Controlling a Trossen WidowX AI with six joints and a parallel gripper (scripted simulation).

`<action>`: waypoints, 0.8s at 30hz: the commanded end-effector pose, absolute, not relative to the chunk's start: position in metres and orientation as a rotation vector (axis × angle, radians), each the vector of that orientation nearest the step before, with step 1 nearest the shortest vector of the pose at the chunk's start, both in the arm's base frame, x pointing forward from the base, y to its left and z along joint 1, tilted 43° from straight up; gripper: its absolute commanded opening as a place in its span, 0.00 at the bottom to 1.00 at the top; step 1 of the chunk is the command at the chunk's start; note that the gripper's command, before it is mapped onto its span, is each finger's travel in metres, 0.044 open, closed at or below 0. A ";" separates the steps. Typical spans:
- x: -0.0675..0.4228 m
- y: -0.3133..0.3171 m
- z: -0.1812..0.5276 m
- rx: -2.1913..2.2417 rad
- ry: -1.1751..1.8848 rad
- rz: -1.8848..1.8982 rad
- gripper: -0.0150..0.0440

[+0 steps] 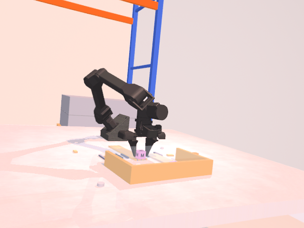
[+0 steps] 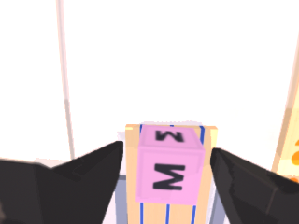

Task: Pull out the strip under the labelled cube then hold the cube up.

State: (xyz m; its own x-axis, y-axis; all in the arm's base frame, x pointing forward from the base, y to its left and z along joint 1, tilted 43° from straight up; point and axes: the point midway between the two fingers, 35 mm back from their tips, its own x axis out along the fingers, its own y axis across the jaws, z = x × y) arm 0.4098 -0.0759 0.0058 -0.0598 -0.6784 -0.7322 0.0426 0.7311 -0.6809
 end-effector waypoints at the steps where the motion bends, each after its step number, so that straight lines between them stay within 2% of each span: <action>1: 0.408 -0.077 0.004 -0.547 1.537 -0.637 0.68; 2: 0.408 -0.077 0.004 -0.547 1.537 -0.637 0.68; 6: 0.410 -0.076 0.005 -0.539 1.531 -0.638 0.50; 13: 0.410 -0.076 0.005 -0.539 1.531 -0.638 0.42; 17: 0.407 -0.074 0.007 -0.539 1.532 -0.637 0.25; 24: 0.378 -0.052 0.022 -0.542 1.537 -0.634 0.25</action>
